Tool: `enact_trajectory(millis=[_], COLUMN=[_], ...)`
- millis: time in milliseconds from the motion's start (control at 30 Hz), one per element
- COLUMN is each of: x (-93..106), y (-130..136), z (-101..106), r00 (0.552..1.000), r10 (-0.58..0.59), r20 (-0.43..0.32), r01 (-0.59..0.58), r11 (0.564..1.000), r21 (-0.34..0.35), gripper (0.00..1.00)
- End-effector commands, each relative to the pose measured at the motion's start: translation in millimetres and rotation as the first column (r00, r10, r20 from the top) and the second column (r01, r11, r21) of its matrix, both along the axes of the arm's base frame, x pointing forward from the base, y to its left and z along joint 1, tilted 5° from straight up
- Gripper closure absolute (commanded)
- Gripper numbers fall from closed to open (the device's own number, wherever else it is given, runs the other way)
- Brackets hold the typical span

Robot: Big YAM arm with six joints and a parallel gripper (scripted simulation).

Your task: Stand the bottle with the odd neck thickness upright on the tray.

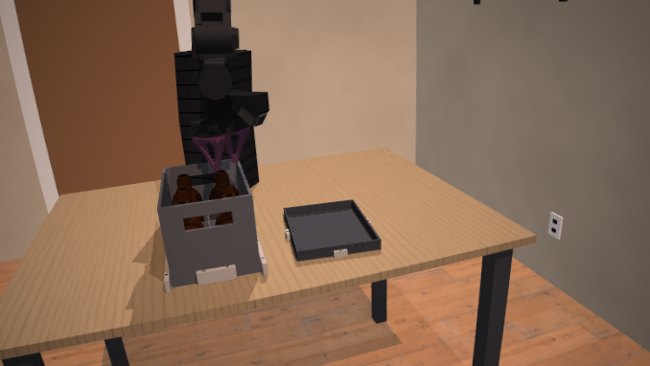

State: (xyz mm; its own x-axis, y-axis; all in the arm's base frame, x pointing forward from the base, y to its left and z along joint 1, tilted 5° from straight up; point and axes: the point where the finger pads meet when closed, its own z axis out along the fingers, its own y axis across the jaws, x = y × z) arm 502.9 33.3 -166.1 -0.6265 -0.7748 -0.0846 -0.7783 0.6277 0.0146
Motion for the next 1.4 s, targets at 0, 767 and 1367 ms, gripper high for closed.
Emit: enact_trajectory(millis=[0,767,1367], x=[11.4,11.0,15.7], y=[-8.3,-1.1,1.5], z=[7.6,7.6,-6.8], r00=[0.999,0.999,0.999], r10=[-0.036,-0.022,-0.018], r20=[0.033,0.033,0.028], r01=[0.036,0.022,0.018], r11=[0.999,1.0,1.0], r21=[0.002,0.002,0.001], gripper=[0.39,0.39,0.39])
